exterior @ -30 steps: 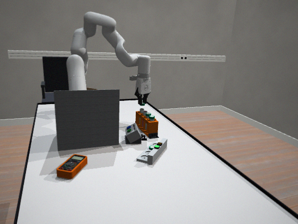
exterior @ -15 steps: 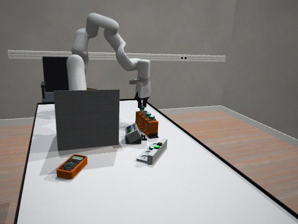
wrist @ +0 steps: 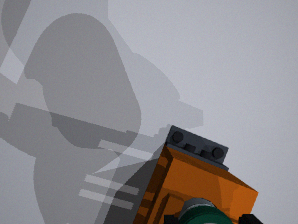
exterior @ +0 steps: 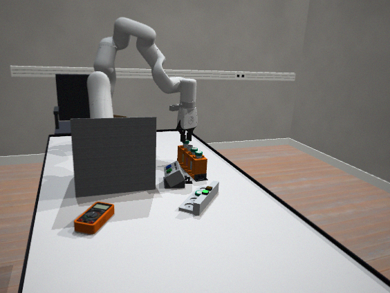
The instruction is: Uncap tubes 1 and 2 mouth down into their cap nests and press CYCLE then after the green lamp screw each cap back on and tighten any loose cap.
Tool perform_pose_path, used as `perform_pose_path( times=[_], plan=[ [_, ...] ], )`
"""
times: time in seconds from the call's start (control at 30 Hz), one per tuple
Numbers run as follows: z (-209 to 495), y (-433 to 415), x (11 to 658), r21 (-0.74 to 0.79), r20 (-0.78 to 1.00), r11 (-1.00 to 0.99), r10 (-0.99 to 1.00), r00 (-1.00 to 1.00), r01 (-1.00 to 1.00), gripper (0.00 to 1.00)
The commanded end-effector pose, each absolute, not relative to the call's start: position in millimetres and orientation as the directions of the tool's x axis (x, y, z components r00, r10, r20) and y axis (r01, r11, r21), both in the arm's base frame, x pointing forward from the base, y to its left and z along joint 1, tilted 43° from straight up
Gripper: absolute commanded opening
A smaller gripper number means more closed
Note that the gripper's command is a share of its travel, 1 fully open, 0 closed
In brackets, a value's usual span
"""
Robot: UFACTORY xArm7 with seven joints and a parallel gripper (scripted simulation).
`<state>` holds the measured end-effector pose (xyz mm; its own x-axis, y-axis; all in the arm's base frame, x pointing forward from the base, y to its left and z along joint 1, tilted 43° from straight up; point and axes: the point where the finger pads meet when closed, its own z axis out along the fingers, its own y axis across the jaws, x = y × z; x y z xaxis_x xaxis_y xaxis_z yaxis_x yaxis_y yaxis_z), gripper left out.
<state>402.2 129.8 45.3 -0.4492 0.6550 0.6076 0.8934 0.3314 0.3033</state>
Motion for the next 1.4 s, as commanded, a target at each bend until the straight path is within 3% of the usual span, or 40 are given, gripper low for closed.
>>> perform_pose_path(
  times=[0.0, 0.77, 0.8, 1.37],
  plan=[
    [45.3, 128.9, 403.8, 0.306, 0.606, 0.329, 0.657, -0.449, 0.894, 0.00],
    [41.1, 132.8, 403.8, 0.306, 0.606, 0.329, 0.657, -0.449, 0.894, 0.00],
    [41.1, 132.8, 403.8, 0.306, 0.606, 0.329, 0.657, -0.449, 0.894, 0.46],
    [41.1, 132.8, 403.8, 0.306, 0.606, 0.329, 0.657, -0.449, 0.894, 0.46]
  ],
)
